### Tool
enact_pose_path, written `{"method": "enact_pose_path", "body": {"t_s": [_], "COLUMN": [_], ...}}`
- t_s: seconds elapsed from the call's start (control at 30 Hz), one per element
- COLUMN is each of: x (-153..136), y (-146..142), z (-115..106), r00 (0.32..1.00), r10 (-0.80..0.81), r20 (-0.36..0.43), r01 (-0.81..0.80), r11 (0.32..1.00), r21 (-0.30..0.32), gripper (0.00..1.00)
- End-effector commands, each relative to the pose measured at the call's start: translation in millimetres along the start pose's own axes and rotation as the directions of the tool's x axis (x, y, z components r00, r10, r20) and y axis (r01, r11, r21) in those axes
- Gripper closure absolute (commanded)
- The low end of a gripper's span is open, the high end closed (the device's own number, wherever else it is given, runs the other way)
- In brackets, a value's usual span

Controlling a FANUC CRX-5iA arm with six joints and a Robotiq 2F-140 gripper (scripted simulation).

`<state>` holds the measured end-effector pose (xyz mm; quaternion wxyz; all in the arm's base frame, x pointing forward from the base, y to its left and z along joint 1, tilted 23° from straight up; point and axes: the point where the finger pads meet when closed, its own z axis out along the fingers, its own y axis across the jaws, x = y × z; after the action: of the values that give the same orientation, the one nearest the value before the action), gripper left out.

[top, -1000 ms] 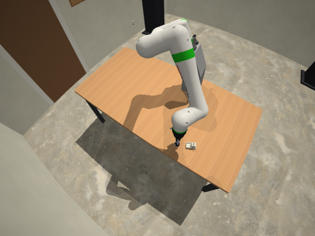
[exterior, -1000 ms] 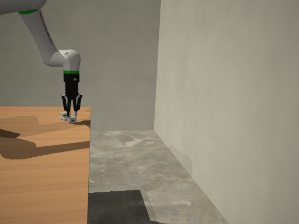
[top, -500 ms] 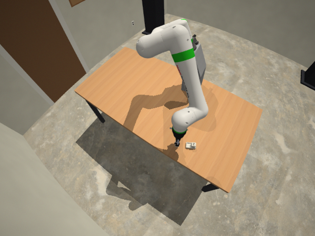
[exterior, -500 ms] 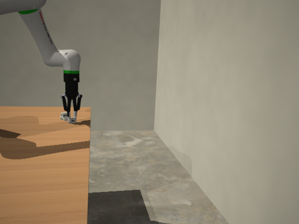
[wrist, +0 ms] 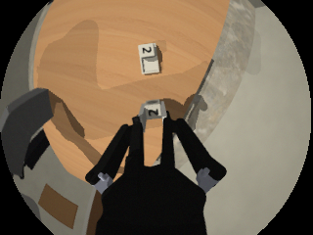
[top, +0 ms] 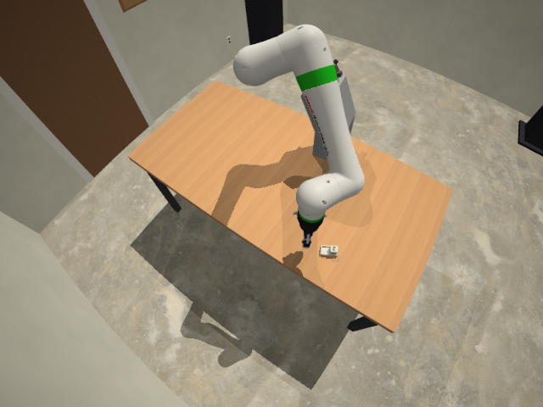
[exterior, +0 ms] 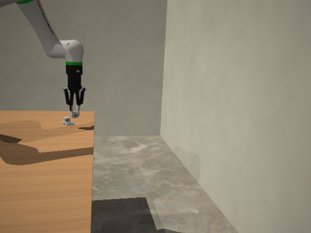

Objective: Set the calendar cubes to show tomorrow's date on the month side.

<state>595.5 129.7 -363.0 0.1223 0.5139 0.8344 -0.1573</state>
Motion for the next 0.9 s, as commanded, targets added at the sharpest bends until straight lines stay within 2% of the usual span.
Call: {"method": "enact_pose_path", "body": {"t_s": [0.0,0.17,0.53,0.6,0.7,0.73,0.8,0.87], "x": [-0.2,-0.2,0.9,19.3,73.4,73.4,91.9,93.0], "y": [0.1,0.1,0.2,1.4,1.5,1.5,0.3,0.2], "z": [-19.6,-35.0,-35.7,-38.0,-44.1,-44.1,-46.0,-46.1], "r00": [1.000,1.000,1.000,1.000,1.000,1.000,1.000,1.000], "r10": [0.000,0.000,0.000,0.001,0.002,0.002,0.002,0.002], "r20": [0.000,0.000,0.000,0.000,0.000,0.000,0.000,0.000], "r01": [0.000,0.000,0.000,-0.001,-0.002,-0.002,-0.002,-0.002], "r11": [1.000,1.000,1.000,1.000,1.000,1.000,1.000,1.000], "r21": [0.000,0.000,0.000,0.000,-0.001,-0.001,0.000,0.000], "gripper": [0.75,0.75,0.75,0.75,0.75,0.75,0.75,0.75]}}
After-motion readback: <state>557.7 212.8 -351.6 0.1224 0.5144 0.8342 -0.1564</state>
